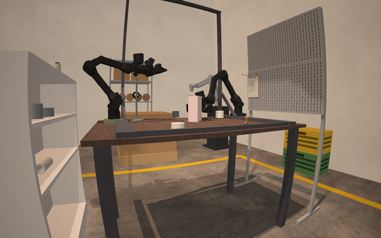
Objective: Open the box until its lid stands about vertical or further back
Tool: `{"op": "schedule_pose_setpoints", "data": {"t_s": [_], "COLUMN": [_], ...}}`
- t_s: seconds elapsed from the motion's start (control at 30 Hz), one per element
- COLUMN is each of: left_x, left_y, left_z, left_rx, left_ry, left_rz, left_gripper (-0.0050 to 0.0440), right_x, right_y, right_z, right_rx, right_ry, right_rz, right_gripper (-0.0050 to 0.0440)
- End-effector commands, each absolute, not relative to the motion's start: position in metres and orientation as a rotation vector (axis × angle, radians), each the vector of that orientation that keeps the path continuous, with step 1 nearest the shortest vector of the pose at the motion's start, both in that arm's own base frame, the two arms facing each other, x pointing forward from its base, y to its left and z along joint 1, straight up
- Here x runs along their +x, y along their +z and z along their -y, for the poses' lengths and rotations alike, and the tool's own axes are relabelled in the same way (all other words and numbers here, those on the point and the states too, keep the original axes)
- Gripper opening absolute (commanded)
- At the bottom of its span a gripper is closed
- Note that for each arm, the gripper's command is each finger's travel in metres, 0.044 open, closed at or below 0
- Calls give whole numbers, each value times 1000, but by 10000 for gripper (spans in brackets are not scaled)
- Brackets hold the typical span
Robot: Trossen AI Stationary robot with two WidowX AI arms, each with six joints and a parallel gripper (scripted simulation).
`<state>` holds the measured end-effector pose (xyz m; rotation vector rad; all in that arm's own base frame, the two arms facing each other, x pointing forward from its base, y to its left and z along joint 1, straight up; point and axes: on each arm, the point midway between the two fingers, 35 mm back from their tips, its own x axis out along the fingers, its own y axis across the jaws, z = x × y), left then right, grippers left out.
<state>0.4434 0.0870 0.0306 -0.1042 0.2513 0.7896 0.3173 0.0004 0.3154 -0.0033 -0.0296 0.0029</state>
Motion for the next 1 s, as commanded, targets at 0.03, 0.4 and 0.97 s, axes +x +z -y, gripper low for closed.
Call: {"op": "schedule_pose_setpoints", "data": {"t_s": [0.03, 0.4, 0.97], "left_x": [452, 453, 453], "left_y": [43, 43, 43], "left_z": [-91, -92, -92], "left_rx": [-116, -116, -116], "left_ry": [788, 788, 788], "left_rz": [-221, -220, -220], "left_gripper": [440, 315, 315], "right_x": [316, 316, 316], "right_y": [323, 323, 323], "right_z": [0, 0, 0], "right_rx": [0, 0, 0], "right_ry": [0, 0, 0], "right_rz": [50, 50, 50], "right_gripper": [440, 440, 440]}}
